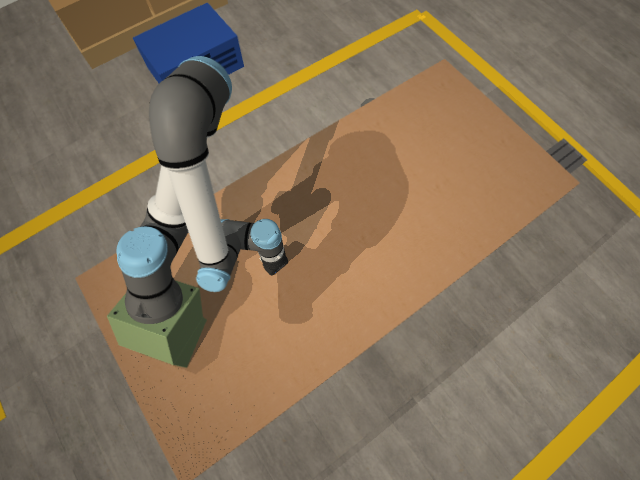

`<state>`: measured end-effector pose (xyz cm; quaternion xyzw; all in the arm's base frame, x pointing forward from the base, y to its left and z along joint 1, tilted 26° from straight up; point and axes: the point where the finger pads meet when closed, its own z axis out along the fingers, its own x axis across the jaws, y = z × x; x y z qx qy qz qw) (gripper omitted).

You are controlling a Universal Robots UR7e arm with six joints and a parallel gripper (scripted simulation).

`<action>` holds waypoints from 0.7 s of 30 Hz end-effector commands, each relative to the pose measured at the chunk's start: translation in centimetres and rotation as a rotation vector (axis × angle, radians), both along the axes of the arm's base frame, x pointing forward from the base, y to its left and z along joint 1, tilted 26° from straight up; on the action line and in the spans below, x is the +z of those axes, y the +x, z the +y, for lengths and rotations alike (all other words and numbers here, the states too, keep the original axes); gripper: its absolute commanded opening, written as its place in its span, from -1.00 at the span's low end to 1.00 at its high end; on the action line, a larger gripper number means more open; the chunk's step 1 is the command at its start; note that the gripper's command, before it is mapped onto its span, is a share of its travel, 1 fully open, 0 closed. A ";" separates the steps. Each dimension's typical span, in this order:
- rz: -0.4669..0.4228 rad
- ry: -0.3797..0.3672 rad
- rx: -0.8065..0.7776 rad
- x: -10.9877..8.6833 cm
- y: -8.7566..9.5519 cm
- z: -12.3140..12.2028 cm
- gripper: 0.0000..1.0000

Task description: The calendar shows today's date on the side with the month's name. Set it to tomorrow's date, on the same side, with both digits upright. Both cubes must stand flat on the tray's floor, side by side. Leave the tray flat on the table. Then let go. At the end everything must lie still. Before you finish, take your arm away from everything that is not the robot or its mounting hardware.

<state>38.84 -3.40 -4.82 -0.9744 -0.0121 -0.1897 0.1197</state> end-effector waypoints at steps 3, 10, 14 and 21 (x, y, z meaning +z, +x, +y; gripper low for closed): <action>-0.003 -0.004 0.002 0.1 0.2 -0.1 0.14; -0.003 -0.004 0.002 0.1 0.2 -0.1 0.26; -0.003 -0.004 0.002 0.1 0.2 -0.1 0.26; -0.003 -0.004 0.002 0.1 0.2 -0.1 0.62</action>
